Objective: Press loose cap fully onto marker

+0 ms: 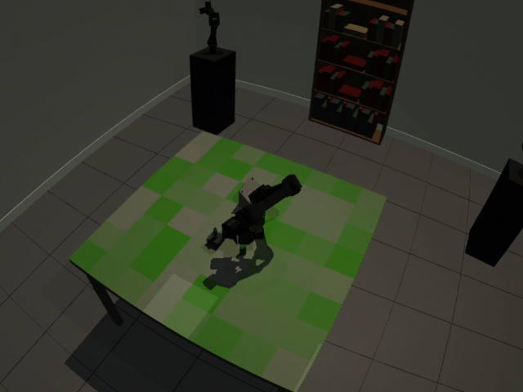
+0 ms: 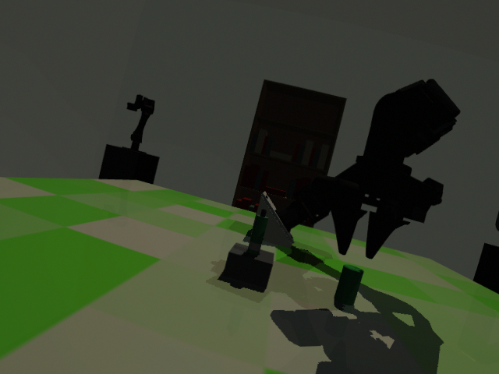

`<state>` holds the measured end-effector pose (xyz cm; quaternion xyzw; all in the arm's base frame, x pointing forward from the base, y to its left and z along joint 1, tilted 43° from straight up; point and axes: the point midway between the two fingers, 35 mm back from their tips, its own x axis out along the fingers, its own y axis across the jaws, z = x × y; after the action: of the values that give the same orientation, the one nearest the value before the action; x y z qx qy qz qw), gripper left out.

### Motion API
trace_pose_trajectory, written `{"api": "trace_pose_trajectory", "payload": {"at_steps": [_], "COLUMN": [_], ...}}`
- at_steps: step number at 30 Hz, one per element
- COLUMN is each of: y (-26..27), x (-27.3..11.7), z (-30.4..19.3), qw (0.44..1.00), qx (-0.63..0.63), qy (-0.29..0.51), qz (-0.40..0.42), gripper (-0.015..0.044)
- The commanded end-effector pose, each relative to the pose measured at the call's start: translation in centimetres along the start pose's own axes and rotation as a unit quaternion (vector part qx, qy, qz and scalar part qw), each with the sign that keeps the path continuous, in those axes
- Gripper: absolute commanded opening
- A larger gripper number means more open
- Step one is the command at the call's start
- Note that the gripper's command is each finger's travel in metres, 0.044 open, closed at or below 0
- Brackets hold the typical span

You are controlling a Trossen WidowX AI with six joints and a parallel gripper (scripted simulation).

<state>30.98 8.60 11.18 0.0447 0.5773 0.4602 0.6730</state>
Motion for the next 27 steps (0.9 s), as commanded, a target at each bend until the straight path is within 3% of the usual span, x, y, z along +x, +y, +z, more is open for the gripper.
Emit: {"api": "trace_pose_trajectory", "payload": {"at_steps": [1, 27], "y": [0.1, 0.1], "x": [0.8, 4.9], "z": [0.0, 0.1], "qw": [1.0, 1.0], "qx": [0.002, 0.002], "qy": [0.0, -0.001], "qz": [0.003, 0.003], "gripper": [0.0254, 0.0254]}}
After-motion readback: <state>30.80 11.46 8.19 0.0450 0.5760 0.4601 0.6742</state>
